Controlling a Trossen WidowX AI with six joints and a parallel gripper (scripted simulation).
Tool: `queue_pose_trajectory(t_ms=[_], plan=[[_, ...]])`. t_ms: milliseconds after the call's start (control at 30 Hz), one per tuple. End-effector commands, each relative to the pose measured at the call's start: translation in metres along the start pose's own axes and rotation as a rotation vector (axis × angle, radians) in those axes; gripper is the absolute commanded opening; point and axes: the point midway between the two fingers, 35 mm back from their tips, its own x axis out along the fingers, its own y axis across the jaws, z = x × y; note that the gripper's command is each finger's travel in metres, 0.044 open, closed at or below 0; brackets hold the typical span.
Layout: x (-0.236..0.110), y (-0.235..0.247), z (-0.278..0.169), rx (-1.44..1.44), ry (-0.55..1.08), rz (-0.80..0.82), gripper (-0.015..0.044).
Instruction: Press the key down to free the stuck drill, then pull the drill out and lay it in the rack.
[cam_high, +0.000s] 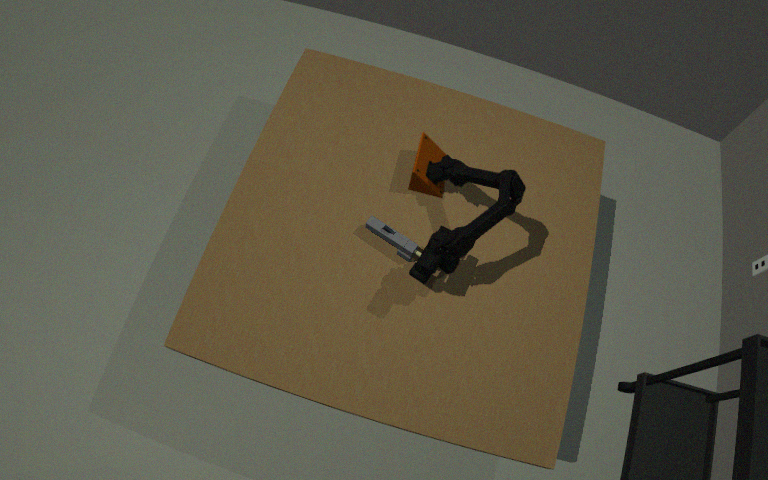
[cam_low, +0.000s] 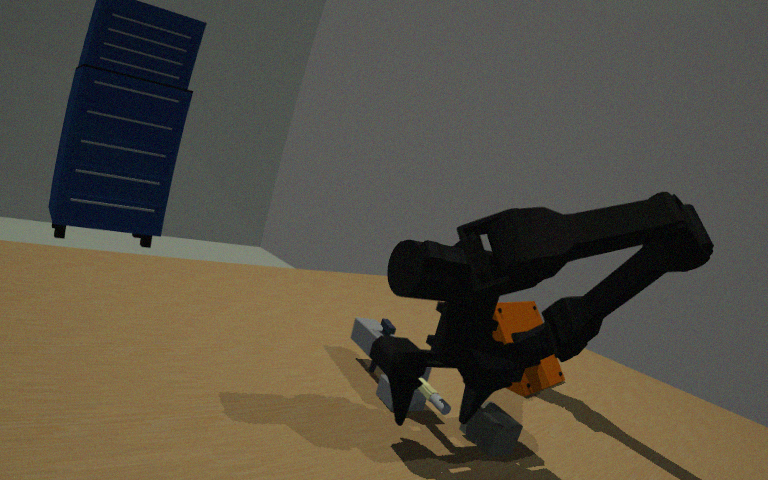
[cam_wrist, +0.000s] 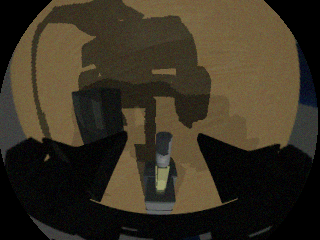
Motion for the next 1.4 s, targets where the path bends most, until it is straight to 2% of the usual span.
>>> queue_pose_trajectory(t_ms=[0, 600, 1100, 1367], plan=[[0.0012, 0.0001, -0.0025, -0.002, 0.000, 0.001, 0.0440], [0.0042, 0.0005, -0.0097, -0.002, 0.001, 0.001, 0.0440], [0.0027, -0.0002, -0.0072, -0.002, -0.004, -0.002, 0.0046], [0.0023, 0.0000, -0.0073, -0.002, -0.003, -0.001, 0.0000]])
